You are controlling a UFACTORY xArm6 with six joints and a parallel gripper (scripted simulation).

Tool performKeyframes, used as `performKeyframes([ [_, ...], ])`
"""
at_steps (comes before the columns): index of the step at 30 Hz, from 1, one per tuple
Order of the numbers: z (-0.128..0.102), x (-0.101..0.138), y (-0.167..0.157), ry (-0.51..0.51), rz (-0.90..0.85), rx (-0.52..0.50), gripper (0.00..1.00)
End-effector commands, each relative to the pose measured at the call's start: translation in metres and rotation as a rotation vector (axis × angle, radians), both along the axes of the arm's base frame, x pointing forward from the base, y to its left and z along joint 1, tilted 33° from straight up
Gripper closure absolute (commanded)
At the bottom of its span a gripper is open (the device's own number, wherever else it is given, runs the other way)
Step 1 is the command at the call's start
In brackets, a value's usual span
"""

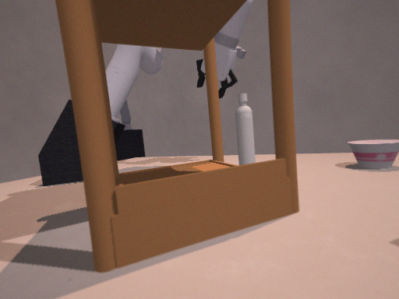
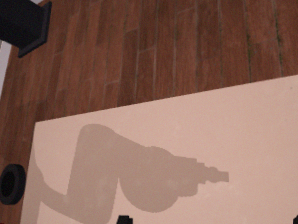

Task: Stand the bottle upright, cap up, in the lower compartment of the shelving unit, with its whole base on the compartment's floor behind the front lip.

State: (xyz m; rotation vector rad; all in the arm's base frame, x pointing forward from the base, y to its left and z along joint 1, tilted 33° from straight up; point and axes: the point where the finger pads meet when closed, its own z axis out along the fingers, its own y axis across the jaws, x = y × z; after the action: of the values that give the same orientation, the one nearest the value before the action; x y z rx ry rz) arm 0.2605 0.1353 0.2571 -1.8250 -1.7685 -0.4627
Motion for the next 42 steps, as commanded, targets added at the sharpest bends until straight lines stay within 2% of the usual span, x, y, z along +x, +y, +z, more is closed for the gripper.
performKeyframes([
  [1, 0.001, 0.001, 0.0, -0.003, 0.0, 0.0, 0.0],
  [19, 0.005, 0.0, -0.001, -0.003, 0.0, 0.002, 0.0],
  [21, 0.023, -0.003, -0.008, -0.005, 0.0, 0.012, 0.0],
  [23, 0.057, -0.013, -0.02, -0.009, 0.001, 0.023, 0.0],
  [25, 0.057, -0.013, -0.02, -0.009, 0.001, 0.023, 0.0],
  [26, 0.077, -0.022, -0.028, -0.011, 0.002, 0.026, 0.0],
  [29, 0.077, -0.022, -0.028, -0.011, 0.002, 0.026, 0.0],
  [30, 0.097, -0.033, -0.035, -0.011, 0.003, 0.025, 0.0],
  [34, 0.097, -0.033, -0.035, -0.011, 0.003, 0.025, 0.0],
  [35, 0.115, -0.045, -0.041, -0.011, 0.003, 0.022, 0.0],
  [36, 0.115, -0.045, -0.041, -0.011, 0.003, 0.022, 0.0],
  [37, 0.131, -0.058, -0.046, -0.01, 0.003, 0.016, 0.0],
  [39, 0.131, -0.058, -0.046, -0.01, 0.003, 0.016, 0.0],
  [40, 0.143, -0.069, -0.05, -0.008, 0.002, 0.01, 0.0],
  [42, 0.143, -0.069, -0.05, -0.008, 0.002, 0.01, 0.0],
])
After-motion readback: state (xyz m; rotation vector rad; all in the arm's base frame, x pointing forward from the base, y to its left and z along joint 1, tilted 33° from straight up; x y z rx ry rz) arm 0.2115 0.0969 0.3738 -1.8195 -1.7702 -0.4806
